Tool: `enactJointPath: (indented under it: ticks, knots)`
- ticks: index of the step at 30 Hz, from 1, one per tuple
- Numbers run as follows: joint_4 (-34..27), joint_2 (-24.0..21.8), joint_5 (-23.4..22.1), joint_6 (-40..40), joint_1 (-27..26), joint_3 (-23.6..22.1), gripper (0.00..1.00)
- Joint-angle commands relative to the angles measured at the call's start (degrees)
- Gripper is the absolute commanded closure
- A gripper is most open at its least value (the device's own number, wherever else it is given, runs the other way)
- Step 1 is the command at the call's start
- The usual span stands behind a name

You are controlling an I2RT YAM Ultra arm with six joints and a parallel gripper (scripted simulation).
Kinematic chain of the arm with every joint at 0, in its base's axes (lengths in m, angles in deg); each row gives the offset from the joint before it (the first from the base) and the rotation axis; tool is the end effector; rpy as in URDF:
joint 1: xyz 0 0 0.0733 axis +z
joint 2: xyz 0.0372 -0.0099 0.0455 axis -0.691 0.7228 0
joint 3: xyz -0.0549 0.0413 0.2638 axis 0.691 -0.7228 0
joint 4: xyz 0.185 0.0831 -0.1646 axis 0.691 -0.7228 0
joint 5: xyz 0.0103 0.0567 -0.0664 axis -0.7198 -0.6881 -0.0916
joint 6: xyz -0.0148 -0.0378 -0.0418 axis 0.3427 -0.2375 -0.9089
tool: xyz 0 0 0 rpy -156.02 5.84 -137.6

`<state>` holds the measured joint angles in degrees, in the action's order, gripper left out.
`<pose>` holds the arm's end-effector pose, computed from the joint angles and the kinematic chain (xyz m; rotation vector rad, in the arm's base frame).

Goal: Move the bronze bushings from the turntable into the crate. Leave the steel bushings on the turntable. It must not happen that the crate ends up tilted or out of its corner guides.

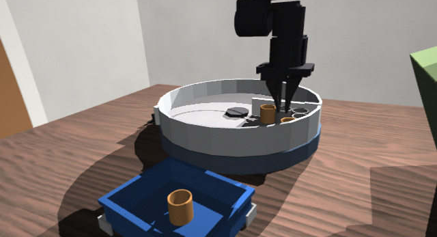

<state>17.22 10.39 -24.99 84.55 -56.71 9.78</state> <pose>0.2807 -0.0631 0.1094 2.1442 1.8375 0.3418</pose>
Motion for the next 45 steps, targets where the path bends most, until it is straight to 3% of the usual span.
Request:
enactJointPath:
  ticks: [1, 45]
  knots:
    - [0.3, -1.7, 0.7, 0.1, -0.2, -1.3, 0.85]
    - [0.3, -1.9, 0.7, -0.3, -0.7, -0.5, 0.85]
